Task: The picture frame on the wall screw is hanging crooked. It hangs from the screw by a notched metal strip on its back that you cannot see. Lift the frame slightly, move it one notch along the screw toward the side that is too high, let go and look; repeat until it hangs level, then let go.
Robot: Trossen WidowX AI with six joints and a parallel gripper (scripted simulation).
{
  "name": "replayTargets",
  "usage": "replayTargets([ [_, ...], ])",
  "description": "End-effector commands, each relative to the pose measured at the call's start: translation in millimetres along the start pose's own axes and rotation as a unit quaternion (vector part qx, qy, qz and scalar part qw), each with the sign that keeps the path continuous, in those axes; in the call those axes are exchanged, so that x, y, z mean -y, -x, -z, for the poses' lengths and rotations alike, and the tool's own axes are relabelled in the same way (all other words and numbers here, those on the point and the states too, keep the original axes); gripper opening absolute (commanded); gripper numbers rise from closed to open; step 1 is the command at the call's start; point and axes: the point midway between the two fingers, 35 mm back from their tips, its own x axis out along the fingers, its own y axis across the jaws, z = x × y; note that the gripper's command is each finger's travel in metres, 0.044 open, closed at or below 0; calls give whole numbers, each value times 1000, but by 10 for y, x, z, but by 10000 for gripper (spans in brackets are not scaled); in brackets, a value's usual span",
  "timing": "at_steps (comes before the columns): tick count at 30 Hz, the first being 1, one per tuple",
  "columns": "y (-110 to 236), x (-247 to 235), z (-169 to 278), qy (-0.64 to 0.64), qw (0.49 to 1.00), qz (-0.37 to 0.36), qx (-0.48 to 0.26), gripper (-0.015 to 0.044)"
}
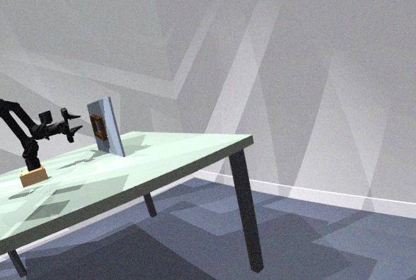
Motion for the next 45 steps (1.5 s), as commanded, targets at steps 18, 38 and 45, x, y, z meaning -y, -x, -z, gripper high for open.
replayTargets([
  [18,775,-296,268,20,1000,18,7,260],
  [38,1140,-360,61,7,1000,13,14,260],
  [45,1140,-360,61,7,1000,13,14,260],
])
